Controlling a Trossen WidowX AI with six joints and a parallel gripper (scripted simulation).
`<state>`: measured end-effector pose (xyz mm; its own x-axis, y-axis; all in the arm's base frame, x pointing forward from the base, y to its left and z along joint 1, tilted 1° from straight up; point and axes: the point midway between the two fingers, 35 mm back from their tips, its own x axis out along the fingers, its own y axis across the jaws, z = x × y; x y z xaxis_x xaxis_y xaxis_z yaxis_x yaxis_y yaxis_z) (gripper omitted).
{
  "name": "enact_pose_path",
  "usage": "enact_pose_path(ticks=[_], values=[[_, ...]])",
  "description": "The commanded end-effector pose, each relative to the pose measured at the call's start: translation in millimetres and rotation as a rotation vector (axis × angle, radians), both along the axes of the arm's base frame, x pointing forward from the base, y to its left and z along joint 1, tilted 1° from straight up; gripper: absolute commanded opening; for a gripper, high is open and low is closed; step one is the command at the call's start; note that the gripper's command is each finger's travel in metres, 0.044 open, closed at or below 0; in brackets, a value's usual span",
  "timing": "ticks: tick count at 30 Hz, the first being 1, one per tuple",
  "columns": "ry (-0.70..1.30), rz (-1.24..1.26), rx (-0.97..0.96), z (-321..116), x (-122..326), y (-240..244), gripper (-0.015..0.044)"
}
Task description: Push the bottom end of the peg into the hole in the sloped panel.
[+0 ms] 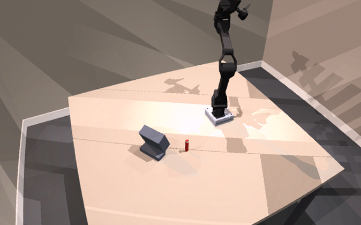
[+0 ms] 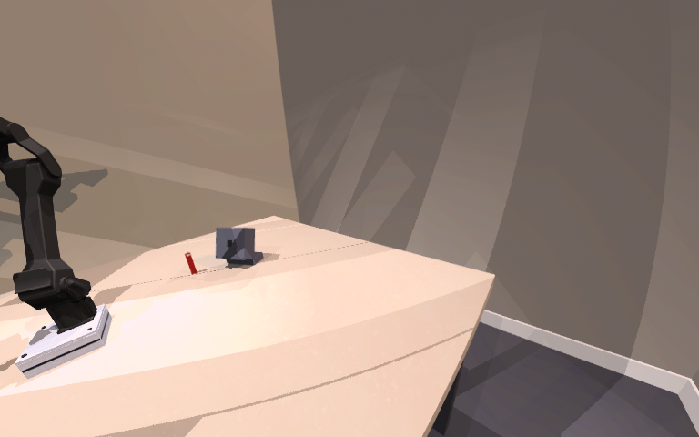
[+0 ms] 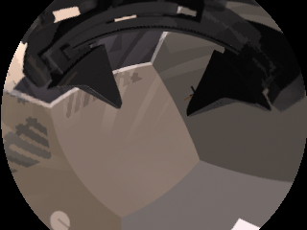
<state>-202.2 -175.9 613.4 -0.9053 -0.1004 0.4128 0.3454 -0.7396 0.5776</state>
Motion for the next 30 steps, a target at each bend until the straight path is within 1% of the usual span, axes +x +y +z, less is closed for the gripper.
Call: enact_pose_path(ticks=[1,12,25,30], values=[[-0.004,0.058,0.009,-4.0,7.4,-14.3,0.0440],[-0.009,0.228,0.103,-18.9,33.2,-62.2,0.0440],[0.001,0.441,0.260,-44.8,78.5,-120.5,0.0440],[-0.004,0.519,0.232,-45.6,96.4,-125.6,0.0440]])
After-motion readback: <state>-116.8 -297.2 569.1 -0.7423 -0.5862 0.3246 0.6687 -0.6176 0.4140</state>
